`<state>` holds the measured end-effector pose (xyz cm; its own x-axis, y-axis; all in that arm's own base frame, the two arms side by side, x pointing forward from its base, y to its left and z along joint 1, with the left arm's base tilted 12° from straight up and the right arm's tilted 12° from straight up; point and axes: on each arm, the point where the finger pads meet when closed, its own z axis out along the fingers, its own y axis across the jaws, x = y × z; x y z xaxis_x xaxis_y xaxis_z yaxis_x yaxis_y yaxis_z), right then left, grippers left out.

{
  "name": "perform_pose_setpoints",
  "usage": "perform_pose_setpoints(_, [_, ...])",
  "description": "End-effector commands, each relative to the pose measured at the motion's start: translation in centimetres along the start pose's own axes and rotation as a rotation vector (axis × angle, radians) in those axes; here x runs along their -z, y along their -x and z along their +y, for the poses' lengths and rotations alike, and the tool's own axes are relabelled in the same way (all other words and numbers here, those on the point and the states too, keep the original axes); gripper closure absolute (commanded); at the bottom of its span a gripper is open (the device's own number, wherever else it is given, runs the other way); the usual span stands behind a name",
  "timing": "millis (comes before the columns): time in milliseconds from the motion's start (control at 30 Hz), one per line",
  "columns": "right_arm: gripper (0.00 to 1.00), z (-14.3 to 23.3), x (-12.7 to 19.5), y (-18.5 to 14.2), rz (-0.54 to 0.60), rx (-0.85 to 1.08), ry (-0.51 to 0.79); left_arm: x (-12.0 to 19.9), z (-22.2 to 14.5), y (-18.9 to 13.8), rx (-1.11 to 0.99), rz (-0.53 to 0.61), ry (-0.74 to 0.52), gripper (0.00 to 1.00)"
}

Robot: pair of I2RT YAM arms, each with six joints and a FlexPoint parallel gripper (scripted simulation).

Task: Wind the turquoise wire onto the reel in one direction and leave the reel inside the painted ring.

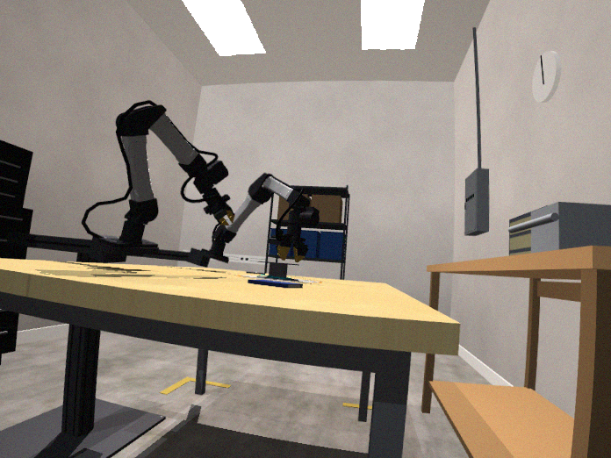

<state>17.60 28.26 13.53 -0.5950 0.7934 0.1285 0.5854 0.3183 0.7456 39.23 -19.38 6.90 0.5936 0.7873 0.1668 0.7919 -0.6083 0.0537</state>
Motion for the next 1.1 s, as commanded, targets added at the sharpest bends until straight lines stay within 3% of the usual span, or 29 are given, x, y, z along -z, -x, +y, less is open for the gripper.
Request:
perform_pose_setpoints(0, [0.85,1.79,1.55,-0.58,-0.006,0.011,0.005,2.34,0.74,-0.26,-0.003,0.016,0.054,0.18])
perform_pose_setpoints(1067, [0.85,2.73,0.79,-1.08,-0.007,0.006,0.001,2.64,0.73,-0.26,-0.003,0.016,0.054,0.18])
